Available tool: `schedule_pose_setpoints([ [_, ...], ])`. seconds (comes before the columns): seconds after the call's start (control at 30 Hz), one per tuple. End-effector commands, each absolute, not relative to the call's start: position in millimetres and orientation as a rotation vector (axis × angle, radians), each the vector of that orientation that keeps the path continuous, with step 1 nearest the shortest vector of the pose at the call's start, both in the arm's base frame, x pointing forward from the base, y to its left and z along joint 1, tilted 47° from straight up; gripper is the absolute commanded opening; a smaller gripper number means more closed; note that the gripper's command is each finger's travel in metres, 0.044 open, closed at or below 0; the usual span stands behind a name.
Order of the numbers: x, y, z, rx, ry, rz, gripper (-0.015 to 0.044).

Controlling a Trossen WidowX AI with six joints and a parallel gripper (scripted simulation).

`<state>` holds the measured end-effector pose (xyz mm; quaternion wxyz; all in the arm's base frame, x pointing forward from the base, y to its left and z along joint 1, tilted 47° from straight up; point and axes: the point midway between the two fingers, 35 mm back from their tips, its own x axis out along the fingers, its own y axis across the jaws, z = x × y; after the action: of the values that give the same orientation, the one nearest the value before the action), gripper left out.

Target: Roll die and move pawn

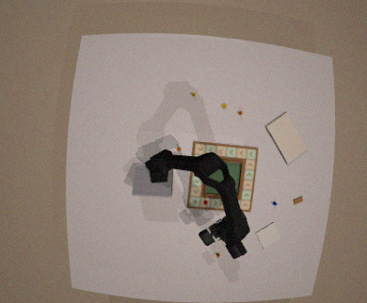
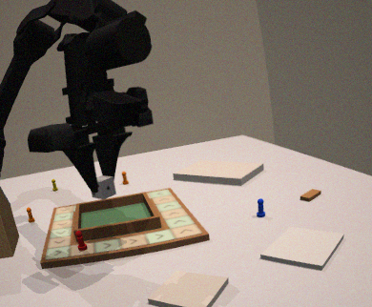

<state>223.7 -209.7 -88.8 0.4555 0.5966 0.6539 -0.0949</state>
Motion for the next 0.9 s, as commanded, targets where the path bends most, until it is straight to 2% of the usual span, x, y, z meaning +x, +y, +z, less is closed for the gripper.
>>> schedule_pose_setpoints([
  [0.0,233.9,-197.6,-74.0,1.525,1.608,-0.301,0.0000],
  [0.43,260.4,-136.3,-29.2,1.742,1.617,-0.541,0.0000],
  [0.87,266.0,-69.0,8.6,1.954,1.625,-0.772,0.0000],
])
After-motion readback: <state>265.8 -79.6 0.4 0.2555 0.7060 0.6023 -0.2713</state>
